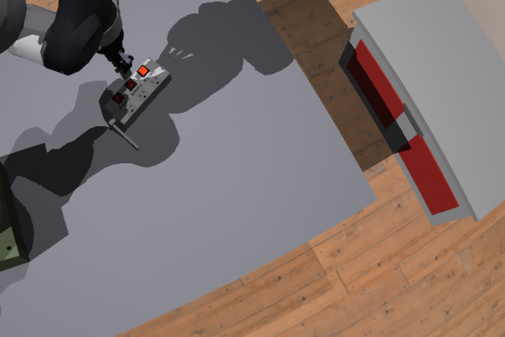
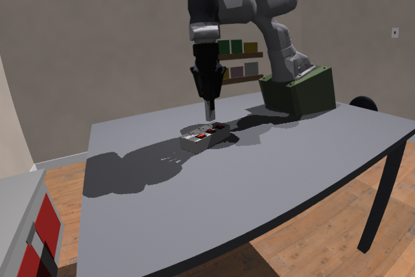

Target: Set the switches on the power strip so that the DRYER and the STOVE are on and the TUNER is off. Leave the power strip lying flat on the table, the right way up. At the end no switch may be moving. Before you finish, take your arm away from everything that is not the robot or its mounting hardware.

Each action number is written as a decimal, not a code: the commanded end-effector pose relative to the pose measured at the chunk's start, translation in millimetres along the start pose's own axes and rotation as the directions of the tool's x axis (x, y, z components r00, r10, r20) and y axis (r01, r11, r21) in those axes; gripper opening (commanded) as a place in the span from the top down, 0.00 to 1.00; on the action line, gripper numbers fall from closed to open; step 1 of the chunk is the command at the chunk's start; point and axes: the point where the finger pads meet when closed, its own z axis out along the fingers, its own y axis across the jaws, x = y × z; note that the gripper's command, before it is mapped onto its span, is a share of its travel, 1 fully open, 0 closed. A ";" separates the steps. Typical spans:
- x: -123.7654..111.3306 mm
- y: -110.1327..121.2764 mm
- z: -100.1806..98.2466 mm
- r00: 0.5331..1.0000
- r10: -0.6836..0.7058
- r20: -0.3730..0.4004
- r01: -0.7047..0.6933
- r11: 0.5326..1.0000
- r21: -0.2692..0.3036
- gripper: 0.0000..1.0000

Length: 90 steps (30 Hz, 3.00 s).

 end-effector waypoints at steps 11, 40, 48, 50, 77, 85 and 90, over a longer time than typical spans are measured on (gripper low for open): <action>-2.3 0.2 0.1 1.000 -0.018 0.007 0.018 1.000 0.001 1.00; -48.3 14.7 -13.4 1.000 -0.018 0.007 0.018 1.000 0.001 1.00; -48.3 14.7 -13.4 1.000 -0.018 0.007 0.018 1.000 0.001 1.00; -48.3 14.7 -13.4 1.000 -0.018 0.007 0.018 1.000 0.001 1.00; -48.3 14.8 -5.7 1.000 -0.018 0.007 0.018 1.000 0.001 1.00; -48.4 14.9 4.2 1.000 -0.018 0.007 0.018 1.000 0.001 1.00; -48.5 14.9 11.3 1.000 -0.018 0.007 0.018 1.000 0.001 1.00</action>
